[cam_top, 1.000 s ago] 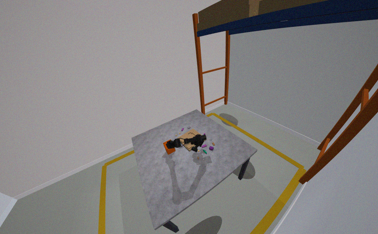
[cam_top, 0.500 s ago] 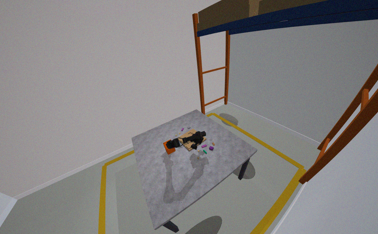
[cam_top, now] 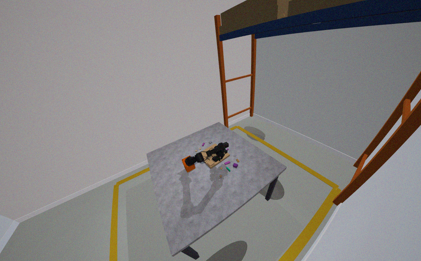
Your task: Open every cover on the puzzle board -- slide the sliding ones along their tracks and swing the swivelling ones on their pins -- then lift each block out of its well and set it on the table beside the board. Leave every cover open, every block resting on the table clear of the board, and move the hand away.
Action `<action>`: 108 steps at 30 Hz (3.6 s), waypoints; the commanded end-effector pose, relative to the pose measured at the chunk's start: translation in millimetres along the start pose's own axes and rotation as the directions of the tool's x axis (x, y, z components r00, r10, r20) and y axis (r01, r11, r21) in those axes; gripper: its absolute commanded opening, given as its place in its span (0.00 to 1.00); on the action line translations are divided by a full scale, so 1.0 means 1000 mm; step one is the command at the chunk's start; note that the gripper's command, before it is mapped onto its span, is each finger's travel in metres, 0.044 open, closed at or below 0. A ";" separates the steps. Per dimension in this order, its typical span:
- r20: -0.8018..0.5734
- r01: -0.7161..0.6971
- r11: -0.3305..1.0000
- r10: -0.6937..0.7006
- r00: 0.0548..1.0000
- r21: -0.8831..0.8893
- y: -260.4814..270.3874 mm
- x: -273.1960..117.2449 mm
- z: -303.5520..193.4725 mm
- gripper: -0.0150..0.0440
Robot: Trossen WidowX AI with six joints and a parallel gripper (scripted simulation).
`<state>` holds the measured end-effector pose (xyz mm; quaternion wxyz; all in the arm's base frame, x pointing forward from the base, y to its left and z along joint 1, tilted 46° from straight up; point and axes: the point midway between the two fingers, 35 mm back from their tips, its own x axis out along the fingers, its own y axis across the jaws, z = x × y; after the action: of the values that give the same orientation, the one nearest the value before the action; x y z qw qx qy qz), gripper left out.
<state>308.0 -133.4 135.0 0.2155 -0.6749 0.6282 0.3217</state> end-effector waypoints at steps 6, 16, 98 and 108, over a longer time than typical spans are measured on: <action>-0.002 0.004 0.984 -0.004 1.000 0.175 -0.035 0.001 0.040 0.25; -0.002 -0.007 0.932 0.008 1.000 0.361 -0.062 0.002 0.092 0.25; -0.006 0.004 0.162 0.011 1.000 0.987 -0.060 0.064 0.110 0.25; -0.005 0.003 0.197 0.011 1.000 0.980 -0.059 0.055 0.109 0.25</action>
<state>348.4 -91.6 9.1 0.5963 -0.3752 0.6907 -0.1631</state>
